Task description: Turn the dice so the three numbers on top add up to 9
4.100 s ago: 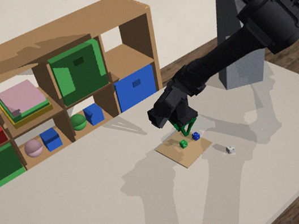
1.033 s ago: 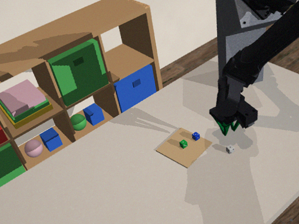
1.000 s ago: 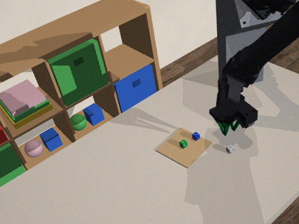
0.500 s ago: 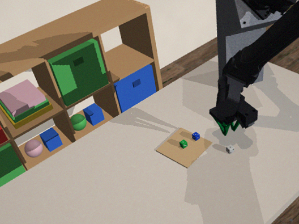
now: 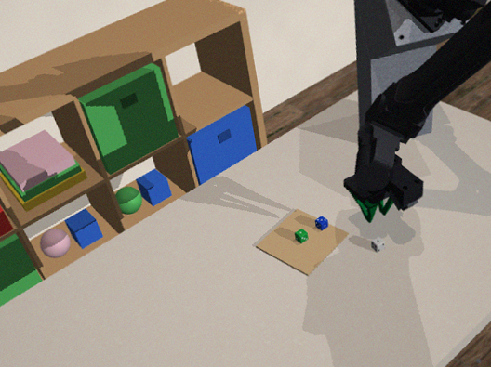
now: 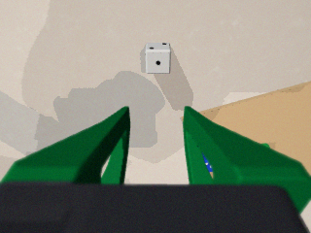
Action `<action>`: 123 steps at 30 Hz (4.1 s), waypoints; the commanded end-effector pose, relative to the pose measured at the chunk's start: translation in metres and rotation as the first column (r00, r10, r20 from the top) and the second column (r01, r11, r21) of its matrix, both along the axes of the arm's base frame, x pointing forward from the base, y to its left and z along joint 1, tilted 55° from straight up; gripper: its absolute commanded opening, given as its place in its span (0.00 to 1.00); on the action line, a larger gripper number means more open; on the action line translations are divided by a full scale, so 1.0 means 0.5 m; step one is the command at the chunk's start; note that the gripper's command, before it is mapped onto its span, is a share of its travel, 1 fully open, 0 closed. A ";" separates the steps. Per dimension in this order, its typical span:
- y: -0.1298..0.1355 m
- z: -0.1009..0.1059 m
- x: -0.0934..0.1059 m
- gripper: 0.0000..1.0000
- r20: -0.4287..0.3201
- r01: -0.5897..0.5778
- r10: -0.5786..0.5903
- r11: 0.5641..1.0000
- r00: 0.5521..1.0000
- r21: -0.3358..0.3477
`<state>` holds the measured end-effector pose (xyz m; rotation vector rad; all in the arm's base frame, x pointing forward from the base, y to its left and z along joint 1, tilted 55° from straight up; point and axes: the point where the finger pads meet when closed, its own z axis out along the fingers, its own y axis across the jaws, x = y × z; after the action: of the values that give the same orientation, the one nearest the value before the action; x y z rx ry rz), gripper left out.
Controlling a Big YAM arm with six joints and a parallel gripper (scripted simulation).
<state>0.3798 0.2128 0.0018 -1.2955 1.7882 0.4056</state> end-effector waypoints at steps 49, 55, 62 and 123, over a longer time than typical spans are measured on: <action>0.075 -0.064 0.034 0.34 -0.009 -0.006 0.006 1.000 1.000 0.000; 0.079 -0.056 0.040 0.34 0.002 -0.007 0.007 1.000 1.000 0.004; 0.079 -0.057 0.040 0.34 0.002 -0.007 0.007 1.000 1.000 0.003; 0.080 -0.047 0.042 0.34 0.007 -0.007 0.007 1.000 1.000 0.005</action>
<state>0.4036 0.2478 -0.0257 -1.2961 1.7852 0.4024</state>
